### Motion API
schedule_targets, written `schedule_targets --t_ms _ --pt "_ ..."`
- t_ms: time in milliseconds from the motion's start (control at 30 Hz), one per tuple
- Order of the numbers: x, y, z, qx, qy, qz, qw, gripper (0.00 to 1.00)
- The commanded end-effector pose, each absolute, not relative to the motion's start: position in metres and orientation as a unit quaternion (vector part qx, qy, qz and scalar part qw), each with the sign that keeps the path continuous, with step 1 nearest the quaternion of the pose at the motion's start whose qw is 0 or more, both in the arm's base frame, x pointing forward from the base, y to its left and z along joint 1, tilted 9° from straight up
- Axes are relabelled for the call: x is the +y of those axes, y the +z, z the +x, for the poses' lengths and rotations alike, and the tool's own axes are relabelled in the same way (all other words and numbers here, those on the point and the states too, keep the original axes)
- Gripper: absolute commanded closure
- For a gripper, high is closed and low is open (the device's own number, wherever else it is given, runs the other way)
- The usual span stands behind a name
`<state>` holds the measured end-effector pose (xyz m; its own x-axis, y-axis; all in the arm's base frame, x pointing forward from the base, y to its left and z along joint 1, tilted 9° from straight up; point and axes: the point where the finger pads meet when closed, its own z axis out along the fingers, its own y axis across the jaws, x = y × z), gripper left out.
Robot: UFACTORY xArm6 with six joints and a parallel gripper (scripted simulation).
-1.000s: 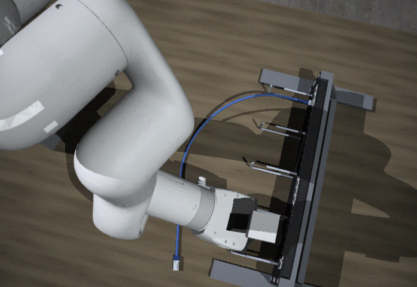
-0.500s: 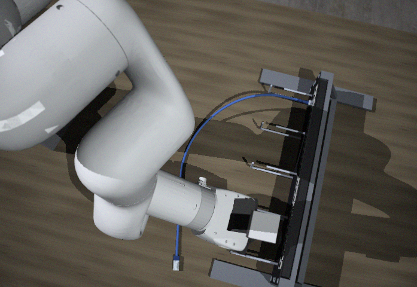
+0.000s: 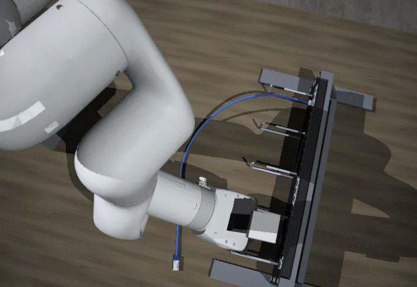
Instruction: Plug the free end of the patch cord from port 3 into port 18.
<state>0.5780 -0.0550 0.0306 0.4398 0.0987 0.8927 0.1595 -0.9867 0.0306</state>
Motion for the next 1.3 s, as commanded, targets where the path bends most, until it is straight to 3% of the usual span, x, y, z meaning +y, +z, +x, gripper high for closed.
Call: schedule_targets --t_ms 0,700,1267 --pt "-0.055 0.032 0.579 -0.076 -0.525 -0.847 0.029 1.00" --pt "-0.056 0.034 0.575 -0.076 -0.525 -0.847 0.029 1.00" --pt "-0.068 0.076 0.491 -0.076 -0.525 -0.847 0.029 1.00"
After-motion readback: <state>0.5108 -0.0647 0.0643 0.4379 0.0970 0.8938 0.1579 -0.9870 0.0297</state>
